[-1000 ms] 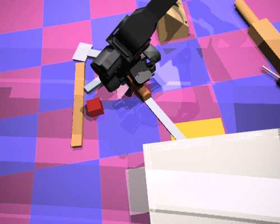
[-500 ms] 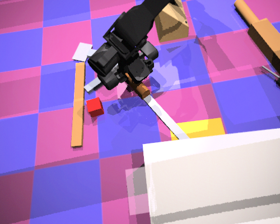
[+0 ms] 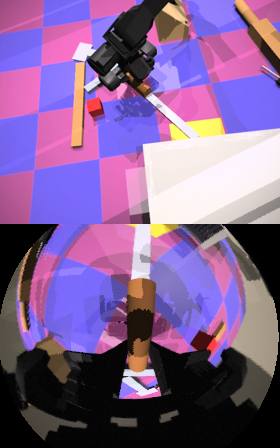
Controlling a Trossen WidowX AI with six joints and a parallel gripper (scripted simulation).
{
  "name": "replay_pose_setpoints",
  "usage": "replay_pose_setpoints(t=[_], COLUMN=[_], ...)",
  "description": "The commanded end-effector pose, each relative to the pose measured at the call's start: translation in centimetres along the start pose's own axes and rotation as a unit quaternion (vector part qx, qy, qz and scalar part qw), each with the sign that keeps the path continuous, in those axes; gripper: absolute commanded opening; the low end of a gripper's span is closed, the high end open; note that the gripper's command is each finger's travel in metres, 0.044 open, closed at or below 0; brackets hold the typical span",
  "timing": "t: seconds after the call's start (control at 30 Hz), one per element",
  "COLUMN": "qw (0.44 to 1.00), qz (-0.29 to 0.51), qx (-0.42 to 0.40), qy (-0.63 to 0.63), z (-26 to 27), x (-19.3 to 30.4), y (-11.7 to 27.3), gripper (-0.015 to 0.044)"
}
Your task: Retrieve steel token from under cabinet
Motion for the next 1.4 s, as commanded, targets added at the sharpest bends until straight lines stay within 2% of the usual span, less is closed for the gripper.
replay_pose_setpoints(t=[0.0,1.37], qw=[1.0,1.0], qz=[-0.003,-0.003], qx=[-0.001,-0.002], qy=[0.006,0.023], z=[0.1,4.3], x=[0.0,-2.5], y=[0.1,0.1], gripper=[0.0,0.0])
Point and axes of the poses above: the point midway between the two fingers, 35 mm back from their tips, its own y axis back along the fingers, its own z axis across the jaws, x = y × z, the point moved 7 cm from there along y, back along the fingers, and after that the axes turned 14 degrees about -y, right-handed, at the moved point
